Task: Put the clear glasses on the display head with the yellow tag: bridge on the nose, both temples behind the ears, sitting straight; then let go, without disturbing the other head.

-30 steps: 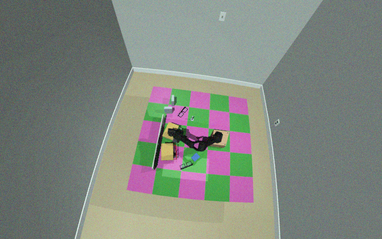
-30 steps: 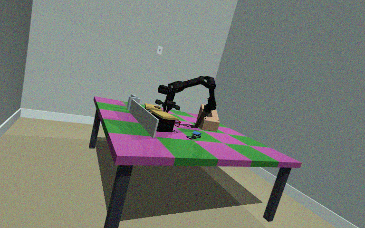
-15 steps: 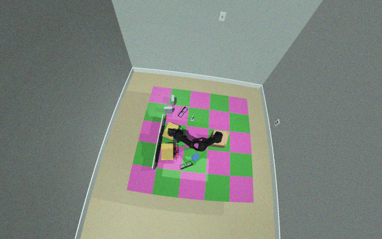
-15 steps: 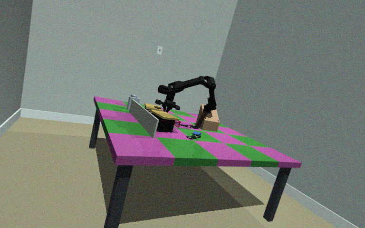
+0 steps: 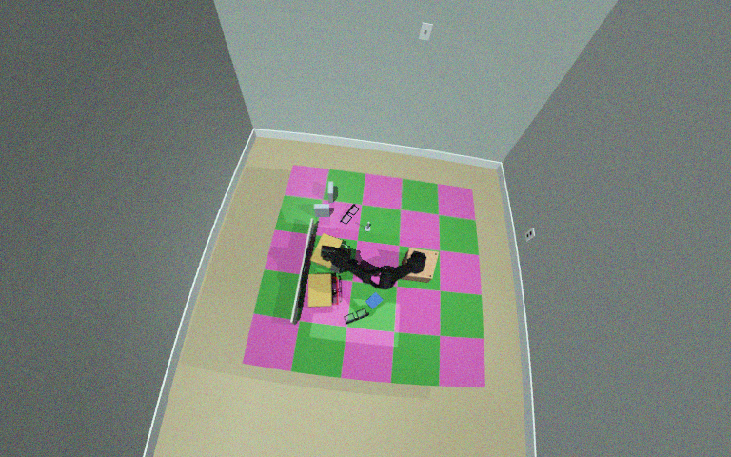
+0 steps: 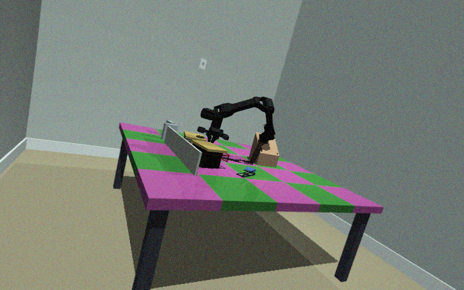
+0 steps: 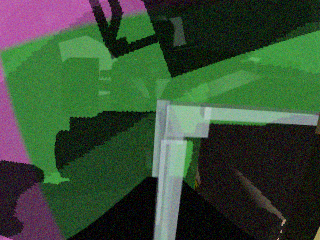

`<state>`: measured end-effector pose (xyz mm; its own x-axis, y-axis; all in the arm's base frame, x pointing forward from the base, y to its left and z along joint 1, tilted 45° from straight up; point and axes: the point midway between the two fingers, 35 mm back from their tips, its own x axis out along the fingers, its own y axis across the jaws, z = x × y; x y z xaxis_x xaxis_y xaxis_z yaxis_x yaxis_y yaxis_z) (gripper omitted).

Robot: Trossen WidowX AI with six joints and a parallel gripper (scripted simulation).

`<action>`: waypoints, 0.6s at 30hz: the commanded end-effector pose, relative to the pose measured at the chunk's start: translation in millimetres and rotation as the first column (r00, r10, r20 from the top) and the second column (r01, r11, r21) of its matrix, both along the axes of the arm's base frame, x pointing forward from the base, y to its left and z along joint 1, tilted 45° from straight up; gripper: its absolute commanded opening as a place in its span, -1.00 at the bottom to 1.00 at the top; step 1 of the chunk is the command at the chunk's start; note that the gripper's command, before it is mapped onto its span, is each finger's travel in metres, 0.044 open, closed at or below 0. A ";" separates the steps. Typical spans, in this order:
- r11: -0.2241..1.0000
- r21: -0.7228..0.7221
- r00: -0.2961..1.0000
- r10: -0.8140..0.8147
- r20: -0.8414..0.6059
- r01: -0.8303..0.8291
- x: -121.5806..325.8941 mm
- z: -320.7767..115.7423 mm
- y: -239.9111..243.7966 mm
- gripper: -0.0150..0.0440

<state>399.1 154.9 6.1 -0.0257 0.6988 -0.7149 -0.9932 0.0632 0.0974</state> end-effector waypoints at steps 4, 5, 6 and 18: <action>1.000 0.002 1.000 0.002 0.000 -0.002 -0.2 -0.5 0.8 -0.49; 1.000 0.002 1.000 0.002 0.000 -0.002 -0.2 -0.5 0.8 -0.49; 1.000 0.002 1.000 0.002 0.000 -0.002 -0.2 -0.5 0.8 -0.49; 1.000 0.002 1.000 0.002 0.000 -0.002 -0.3 -1.6 1.9 -0.49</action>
<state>399.2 155.1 5.8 -0.0251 0.6989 -0.7148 -0.9934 0.0628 0.0963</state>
